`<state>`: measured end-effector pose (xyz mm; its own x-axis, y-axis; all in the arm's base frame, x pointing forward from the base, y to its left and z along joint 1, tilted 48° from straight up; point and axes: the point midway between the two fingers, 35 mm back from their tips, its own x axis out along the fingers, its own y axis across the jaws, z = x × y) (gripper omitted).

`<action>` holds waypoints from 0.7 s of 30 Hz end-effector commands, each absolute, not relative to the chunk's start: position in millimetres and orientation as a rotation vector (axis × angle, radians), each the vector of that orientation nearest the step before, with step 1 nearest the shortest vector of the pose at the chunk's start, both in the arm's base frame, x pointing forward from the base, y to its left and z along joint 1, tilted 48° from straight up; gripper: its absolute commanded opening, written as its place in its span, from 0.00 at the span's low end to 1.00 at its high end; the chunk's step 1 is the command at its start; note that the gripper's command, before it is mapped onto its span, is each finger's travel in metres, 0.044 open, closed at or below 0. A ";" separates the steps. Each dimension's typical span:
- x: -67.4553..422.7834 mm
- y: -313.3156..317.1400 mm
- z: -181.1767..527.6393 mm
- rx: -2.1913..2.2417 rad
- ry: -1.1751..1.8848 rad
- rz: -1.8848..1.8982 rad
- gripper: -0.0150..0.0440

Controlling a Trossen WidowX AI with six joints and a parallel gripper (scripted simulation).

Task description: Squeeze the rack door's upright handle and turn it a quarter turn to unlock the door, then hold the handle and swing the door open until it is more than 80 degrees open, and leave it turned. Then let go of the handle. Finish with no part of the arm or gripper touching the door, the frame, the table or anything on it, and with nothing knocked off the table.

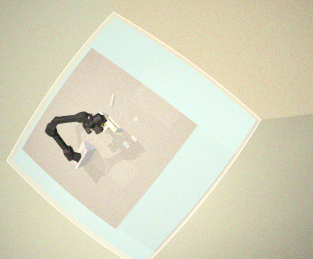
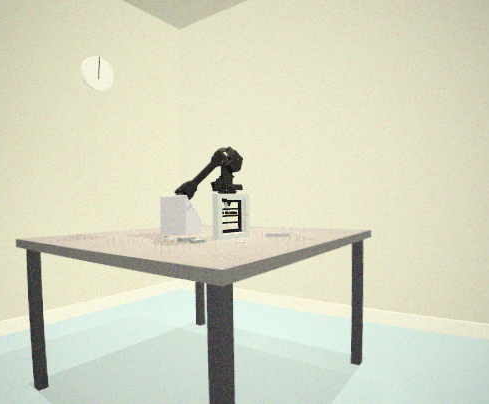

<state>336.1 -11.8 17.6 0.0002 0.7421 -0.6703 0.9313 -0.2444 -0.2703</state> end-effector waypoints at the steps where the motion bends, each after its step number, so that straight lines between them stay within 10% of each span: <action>1: 336.0 -12.1 17.3 2.022 1.749 -1.081 0.29; 21: 320.6 -15.7 13.4 1.785 1.793 -0.682 0.29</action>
<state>323.0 -14.7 14.4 -0.0043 0.7442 -0.6680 0.9970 -0.0486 -0.0606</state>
